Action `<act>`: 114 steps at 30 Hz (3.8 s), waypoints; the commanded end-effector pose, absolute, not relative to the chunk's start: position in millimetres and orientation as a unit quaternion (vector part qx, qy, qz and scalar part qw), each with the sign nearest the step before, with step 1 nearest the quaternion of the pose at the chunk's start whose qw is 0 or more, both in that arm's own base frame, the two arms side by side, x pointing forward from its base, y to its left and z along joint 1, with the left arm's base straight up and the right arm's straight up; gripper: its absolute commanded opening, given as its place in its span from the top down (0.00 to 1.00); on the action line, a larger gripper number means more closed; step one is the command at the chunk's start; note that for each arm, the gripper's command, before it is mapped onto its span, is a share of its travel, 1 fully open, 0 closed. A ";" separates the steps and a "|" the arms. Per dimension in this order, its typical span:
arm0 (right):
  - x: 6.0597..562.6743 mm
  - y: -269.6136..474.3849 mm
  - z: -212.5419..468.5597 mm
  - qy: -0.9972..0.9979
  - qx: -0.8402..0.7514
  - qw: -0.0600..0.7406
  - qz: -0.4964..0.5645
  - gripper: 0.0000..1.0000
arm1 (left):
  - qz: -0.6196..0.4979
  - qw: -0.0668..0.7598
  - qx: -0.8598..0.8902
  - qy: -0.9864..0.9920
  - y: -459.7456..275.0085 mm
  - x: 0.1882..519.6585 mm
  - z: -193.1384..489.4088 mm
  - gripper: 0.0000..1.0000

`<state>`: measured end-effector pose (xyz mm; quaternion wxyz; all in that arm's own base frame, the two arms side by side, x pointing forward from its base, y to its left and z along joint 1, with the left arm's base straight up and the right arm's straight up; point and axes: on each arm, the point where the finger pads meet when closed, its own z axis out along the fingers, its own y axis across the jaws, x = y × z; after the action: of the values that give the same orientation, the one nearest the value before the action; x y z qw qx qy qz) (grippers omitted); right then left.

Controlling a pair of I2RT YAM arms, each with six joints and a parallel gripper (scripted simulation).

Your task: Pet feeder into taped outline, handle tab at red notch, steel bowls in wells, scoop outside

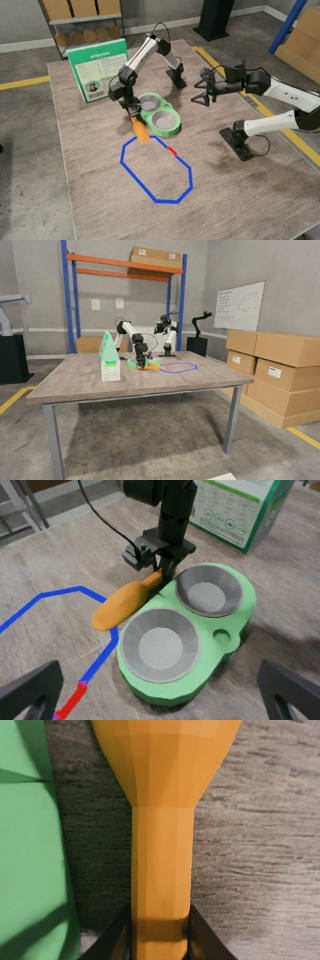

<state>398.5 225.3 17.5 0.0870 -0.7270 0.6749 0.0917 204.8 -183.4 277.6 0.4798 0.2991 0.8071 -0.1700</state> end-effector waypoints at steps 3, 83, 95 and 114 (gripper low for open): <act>394.3 226.4 5.3 0.675 -0.727 0.078 0.100 0.79 | -0.172 0.483 0.297 0.805 -183.8 204.5 280.2 0.00; 71.0 209.4 35.2 0.669 -0.730 0.101 0.093 0.82 | -0.278 0.367 0.535 0.708 -147.2 41.5 309.6 0.00; 70.9 209.3 22.0 0.672 -0.730 0.088 0.093 0.82 | -0.277 0.366 0.536 0.708 -147.9 41.7 308.8 0.00; 70.8 209.1 17.6 0.672 -0.729 0.092 0.092 0.59 | -0.273 0.356 0.546 0.707 -158.0 46.0 296.6 0.00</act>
<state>70.7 208.9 20.5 0.0867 -0.7295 0.6721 0.0922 44.5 -150.9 299.4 0.3612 0.5386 0.7111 -0.2716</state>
